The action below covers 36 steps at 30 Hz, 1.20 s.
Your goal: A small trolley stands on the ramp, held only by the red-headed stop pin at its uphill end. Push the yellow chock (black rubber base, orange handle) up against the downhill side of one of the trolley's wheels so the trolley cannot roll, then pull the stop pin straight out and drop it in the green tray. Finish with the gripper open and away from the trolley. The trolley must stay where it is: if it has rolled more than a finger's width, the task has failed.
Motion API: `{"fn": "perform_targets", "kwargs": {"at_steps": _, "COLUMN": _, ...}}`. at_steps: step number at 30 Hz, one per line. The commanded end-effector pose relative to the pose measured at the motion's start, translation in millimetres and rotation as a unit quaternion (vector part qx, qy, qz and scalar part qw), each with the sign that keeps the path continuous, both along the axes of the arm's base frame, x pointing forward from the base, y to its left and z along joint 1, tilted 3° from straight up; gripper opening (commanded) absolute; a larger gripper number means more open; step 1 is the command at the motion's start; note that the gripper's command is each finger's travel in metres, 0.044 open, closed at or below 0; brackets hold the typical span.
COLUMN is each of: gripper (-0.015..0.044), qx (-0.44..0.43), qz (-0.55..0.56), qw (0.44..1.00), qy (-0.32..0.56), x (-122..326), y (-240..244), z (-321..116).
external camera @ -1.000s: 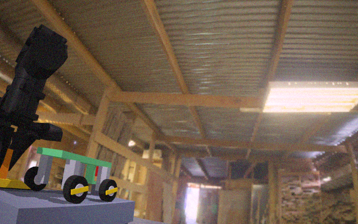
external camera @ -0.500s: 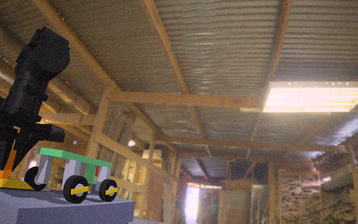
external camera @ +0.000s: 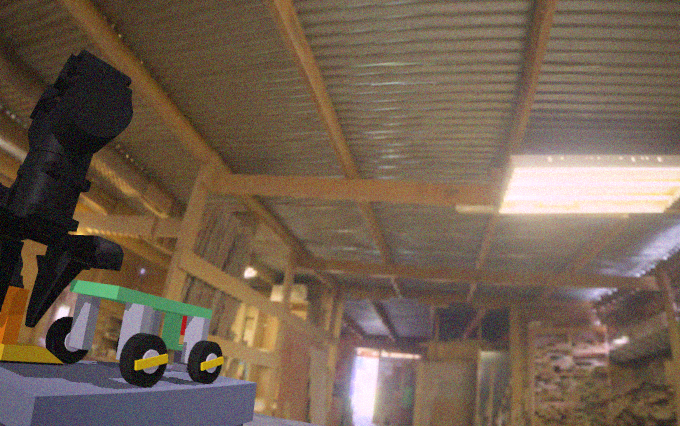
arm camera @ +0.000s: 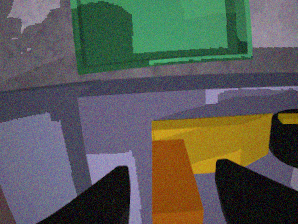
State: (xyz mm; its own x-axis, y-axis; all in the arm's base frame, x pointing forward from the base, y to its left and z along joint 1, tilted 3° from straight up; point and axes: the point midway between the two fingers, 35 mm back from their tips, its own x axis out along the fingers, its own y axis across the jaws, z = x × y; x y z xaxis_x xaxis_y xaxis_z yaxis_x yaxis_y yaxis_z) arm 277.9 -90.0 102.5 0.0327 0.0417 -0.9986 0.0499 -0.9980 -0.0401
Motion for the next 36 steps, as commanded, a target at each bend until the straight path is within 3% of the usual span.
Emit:
{"fn": "perform_targets", "kwargs": {"at_steps": 1, "gripper": 0.0190, "qx": 0.001, "qz": 0.000, "qw": 1.000, "qy": 0.000, "x": 0, "y": -1, "z": 6}}
{"fn": "perform_targets", "kwargs": {"at_steps": 21, "gripper": 0.0190, "qx": 0.003, "qz": 0.000, "qw": 1.000, "qy": -0.001, "x": -2, "y": -3, "z": 59}}
{"fn": "perform_targets", "kwargs": {"at_steps": 25, "gripper": 0.0295, "qx": 0.002, "qz": -0.003, "qw": 1.000, "qy": 0.003, "x": -3, "y": -3, "z": 50}}
{"fn": "perform_targets", "kwargs": {"at_steps": 29, "gripper": 0.0190, "qx": -0.009, "qz": 0.054, "qw": 0.998, "qy": -0.014, "x": 4, "y": 1, "z": 56}}
{"fn": "perform_targets", "kwargs": {"at_steps": 36, "gripper": 0.0190, "qx": -0.029, "qz": 0.216, "qw": 0.974, "qy": -0.054, "x": 22, "y": 21, "z": 70}}
